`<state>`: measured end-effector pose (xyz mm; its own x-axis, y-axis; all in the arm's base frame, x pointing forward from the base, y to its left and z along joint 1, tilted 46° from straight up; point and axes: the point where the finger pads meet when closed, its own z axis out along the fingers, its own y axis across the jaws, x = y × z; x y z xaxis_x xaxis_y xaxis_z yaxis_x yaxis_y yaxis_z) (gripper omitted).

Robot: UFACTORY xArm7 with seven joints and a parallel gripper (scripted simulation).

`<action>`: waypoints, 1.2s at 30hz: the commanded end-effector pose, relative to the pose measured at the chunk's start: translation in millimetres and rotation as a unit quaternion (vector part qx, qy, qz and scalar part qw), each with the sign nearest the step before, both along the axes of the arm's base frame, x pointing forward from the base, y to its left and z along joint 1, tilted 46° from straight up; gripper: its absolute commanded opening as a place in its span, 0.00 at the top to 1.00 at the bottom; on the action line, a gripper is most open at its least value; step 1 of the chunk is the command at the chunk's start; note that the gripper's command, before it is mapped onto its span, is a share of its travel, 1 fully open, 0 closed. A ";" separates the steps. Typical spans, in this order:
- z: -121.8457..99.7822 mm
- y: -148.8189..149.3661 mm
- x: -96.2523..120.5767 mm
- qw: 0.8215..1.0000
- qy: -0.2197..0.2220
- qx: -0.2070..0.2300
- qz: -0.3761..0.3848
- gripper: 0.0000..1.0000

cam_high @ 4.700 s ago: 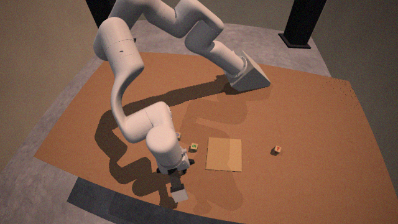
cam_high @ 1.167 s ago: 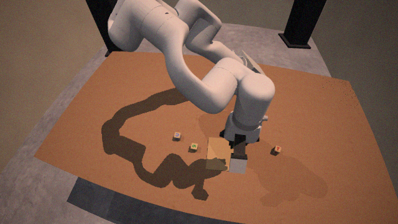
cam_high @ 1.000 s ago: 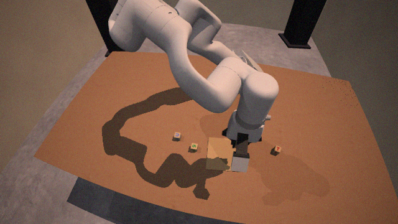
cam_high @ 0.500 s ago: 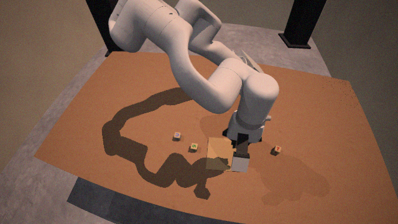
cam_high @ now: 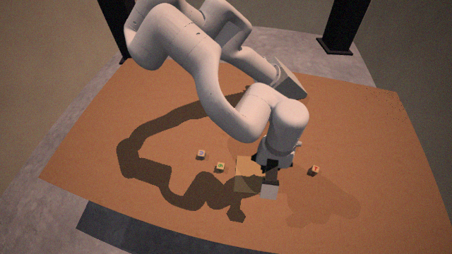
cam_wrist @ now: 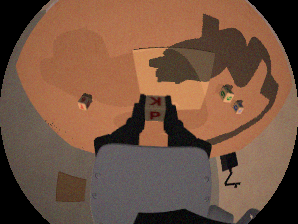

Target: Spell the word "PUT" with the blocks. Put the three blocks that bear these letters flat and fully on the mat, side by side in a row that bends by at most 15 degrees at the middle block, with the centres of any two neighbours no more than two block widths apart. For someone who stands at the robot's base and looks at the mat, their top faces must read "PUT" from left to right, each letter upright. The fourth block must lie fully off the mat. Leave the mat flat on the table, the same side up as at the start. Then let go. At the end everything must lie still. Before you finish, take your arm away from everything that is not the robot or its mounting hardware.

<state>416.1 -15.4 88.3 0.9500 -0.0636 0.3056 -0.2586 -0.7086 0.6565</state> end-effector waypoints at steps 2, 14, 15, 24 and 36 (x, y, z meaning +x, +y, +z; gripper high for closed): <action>-18.9 -17.7 6.9 1.000 -0.002 0.000 0.001 0.79; -32.5 -31.4 10.5 1.000 -0.002 0.000 0.001 0.79; -32.6 -31.5 10.5 1.000 -0.002 0.000 0.001 0.79; -32.6 -31.5 10.5 1.000 -0.002 0.000 0.001 0.79; -32.6 -31.5 10.5 1.000 -0.002 0.000 0.001 0.79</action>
